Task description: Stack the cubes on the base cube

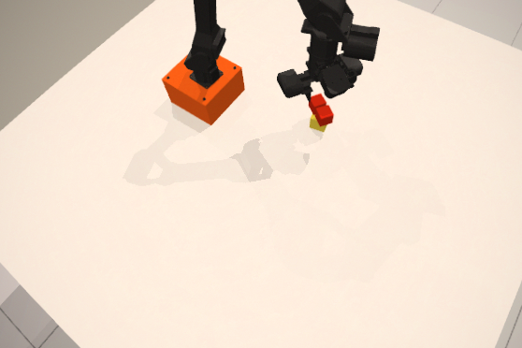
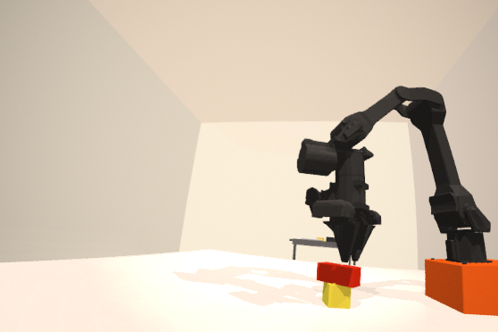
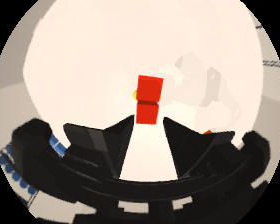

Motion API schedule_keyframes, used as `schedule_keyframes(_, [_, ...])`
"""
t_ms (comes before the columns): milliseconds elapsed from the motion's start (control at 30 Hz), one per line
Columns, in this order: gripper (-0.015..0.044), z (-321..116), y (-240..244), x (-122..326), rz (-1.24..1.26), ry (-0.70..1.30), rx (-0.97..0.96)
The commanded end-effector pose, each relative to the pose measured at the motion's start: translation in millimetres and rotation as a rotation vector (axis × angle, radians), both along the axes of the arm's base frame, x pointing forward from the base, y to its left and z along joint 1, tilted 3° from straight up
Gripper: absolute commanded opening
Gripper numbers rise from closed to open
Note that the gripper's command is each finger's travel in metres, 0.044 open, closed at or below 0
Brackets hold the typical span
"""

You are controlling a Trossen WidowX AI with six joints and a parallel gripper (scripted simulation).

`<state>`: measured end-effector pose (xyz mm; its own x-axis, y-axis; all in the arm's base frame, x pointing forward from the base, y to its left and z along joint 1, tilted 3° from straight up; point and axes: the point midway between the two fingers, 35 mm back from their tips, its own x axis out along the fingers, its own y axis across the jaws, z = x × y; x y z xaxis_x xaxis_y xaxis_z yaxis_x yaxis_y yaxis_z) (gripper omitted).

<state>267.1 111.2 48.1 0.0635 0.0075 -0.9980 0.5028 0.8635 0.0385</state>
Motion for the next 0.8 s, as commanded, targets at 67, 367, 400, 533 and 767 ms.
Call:
schedule_keyframes(67, [0.0205, 11.0, 1.1, 1.8, -0.002, -0.012, 0.005])
schedule_keyframes(367, [0.0205, 23.2, 1.0, 0.9, -0.002, -0.012, 0.005])
schedule_keyframes(400, [0.0205, 24.5, 1.0, 0.8, -0.002, -0.012, 0.005])
schedule_keyframes(533, [0.0205, 29.8, 0.9, 0.4, -0.002, -0.012, 0.005])
schedule_keyframes(767, [0.0205, 39.1, 0.9, -0.3, -0.002, -0.012, 0.005])
